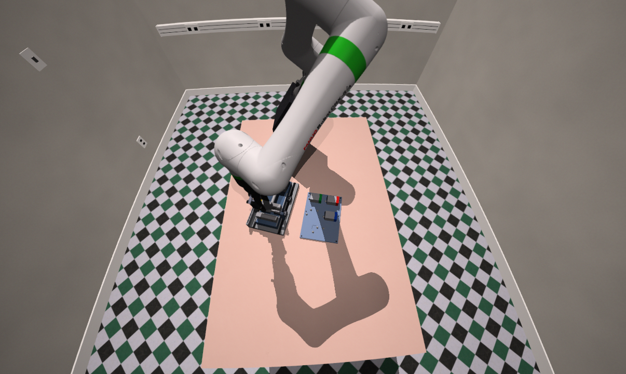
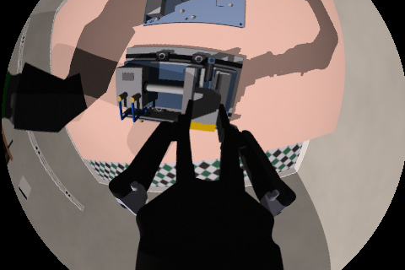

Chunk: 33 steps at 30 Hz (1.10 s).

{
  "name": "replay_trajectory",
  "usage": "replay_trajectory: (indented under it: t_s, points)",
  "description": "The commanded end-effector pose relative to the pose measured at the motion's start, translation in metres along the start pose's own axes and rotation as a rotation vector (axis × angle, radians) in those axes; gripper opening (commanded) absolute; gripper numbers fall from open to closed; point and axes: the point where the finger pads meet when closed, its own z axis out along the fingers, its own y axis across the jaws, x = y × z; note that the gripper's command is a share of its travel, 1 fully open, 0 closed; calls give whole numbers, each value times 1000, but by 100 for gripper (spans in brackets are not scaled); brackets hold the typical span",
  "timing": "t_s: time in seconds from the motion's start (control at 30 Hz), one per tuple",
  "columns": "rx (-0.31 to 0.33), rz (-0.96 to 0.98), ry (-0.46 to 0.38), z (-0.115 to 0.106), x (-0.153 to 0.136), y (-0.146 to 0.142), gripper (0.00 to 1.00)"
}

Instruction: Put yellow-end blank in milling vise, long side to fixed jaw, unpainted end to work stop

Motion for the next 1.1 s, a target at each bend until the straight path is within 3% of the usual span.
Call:
replay_trajectory:
  t_s: [0.0, 0.53, 1.07]
  points:
    - [-2, 0, -1, -1, 0, 1, 10]
    - [-2, 0, -1, 29, 1, 0, 10]
    - [-2, 0, -1, 29, 1, 0, 10]
